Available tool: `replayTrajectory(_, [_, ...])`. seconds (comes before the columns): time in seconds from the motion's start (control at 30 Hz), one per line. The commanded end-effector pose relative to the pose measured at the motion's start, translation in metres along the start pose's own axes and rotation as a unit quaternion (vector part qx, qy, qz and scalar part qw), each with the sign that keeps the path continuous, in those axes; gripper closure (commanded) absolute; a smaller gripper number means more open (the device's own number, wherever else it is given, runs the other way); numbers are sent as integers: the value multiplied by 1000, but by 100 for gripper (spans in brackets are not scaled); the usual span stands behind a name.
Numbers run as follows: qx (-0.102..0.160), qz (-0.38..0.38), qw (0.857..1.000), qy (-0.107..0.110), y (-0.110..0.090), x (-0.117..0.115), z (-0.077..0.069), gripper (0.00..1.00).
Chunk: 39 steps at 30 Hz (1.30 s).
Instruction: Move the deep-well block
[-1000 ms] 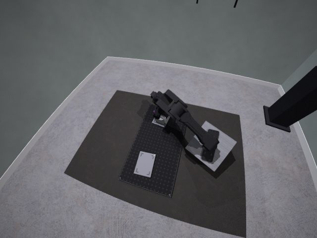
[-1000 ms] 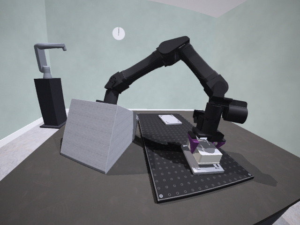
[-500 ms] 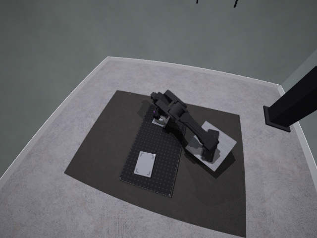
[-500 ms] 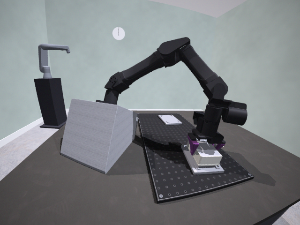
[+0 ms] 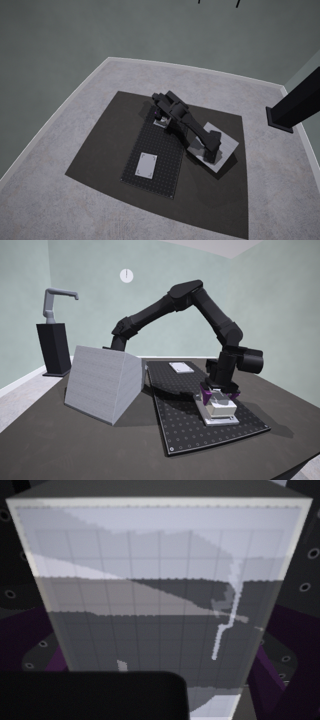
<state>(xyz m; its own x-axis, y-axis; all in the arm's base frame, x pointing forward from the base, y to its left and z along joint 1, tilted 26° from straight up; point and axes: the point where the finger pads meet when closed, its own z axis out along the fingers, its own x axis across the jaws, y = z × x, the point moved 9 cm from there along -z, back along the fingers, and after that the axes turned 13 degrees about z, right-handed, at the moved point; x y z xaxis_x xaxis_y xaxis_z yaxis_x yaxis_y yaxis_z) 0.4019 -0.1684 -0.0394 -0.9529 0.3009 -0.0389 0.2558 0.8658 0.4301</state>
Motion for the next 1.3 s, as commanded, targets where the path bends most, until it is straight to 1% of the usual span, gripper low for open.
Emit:
replayTrajectory(0.0, [-1,0,1000,-7,0,-2,-5,100])
replayTrajectory(1.27, [-1,0,1000,-7,0,-2,1,100])
